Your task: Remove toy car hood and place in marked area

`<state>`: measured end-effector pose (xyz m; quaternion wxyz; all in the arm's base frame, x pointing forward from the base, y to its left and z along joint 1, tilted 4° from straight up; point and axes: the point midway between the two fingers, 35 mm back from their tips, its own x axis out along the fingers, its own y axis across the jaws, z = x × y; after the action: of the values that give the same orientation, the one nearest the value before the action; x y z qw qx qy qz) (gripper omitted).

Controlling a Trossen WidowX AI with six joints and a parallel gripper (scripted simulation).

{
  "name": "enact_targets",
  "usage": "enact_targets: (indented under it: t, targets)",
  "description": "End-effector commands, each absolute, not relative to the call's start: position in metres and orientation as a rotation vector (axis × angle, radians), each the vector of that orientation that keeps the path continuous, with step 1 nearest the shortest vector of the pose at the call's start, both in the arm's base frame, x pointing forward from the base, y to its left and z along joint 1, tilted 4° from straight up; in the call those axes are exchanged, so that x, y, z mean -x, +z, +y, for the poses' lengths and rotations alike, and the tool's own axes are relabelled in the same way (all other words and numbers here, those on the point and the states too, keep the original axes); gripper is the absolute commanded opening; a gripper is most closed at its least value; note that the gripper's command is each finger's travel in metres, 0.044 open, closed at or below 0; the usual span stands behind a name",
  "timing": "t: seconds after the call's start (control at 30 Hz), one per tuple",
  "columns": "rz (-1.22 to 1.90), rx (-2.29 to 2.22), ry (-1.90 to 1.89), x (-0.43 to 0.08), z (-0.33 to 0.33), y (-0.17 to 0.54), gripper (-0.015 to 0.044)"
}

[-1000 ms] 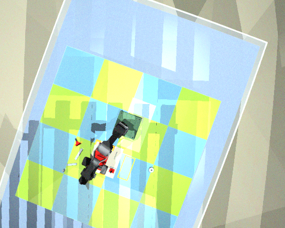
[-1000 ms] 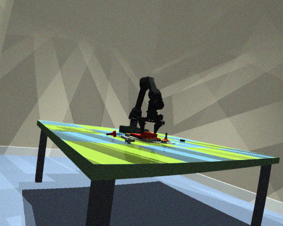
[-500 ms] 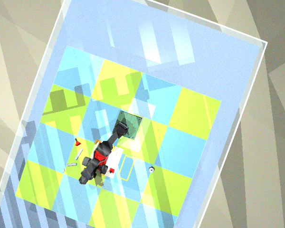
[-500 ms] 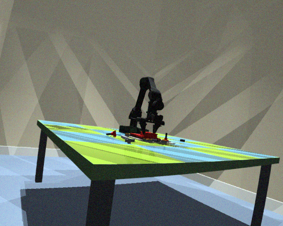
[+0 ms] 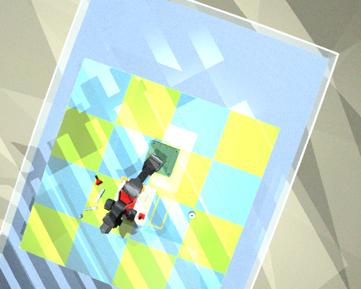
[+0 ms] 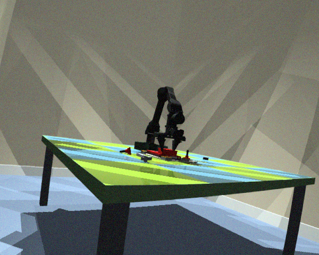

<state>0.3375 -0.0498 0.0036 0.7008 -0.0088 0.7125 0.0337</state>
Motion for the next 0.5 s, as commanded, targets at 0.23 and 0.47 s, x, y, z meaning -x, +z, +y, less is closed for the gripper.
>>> enact_targets:
  t: [0.23,0.47]
  targets:
    - [1.585,0.021,0.074,-0.3385,-0.0504,0.0112,0.0]
    - [1.585,0.021,0.074,-0.3386,-0.0506,0.0157,0.0]
